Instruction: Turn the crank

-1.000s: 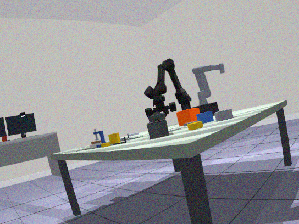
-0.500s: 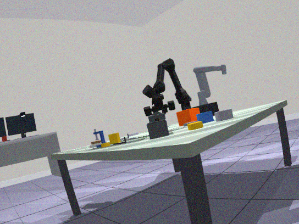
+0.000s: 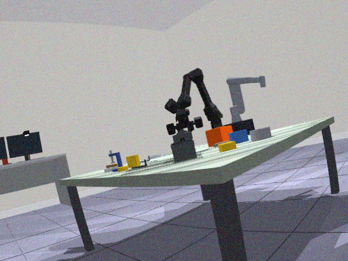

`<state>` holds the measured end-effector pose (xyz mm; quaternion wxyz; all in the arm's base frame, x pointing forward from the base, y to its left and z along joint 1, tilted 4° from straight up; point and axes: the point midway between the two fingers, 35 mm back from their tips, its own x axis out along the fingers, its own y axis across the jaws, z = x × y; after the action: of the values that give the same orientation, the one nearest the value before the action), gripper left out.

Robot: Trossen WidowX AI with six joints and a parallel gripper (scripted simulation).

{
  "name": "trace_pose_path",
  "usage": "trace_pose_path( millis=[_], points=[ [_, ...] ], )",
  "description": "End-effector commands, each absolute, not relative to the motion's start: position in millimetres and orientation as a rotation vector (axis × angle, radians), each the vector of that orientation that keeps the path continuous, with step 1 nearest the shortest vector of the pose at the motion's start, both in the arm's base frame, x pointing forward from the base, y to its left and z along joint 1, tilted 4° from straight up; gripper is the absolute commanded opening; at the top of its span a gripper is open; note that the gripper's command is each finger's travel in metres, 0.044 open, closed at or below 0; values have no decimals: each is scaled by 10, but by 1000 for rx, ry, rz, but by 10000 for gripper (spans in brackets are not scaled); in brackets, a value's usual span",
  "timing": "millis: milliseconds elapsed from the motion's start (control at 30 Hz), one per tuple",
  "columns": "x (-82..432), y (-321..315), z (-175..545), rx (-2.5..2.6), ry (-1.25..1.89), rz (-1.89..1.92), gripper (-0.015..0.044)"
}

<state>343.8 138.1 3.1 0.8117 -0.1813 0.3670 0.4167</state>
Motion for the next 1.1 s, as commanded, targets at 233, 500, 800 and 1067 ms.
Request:
trace_pose_path(
  millis=[233, 500, 800, 1067],
  points=[
    [3507, 1329, 102, -389, 766, 877, 0],
    [3522, 1319, 108, -389, 765, 877, 0],
    [3540, 1306, 115, -389, 765, 876, 0],
    [3558, 1294, 121, -389, 765, 876, 0]
  ],
)
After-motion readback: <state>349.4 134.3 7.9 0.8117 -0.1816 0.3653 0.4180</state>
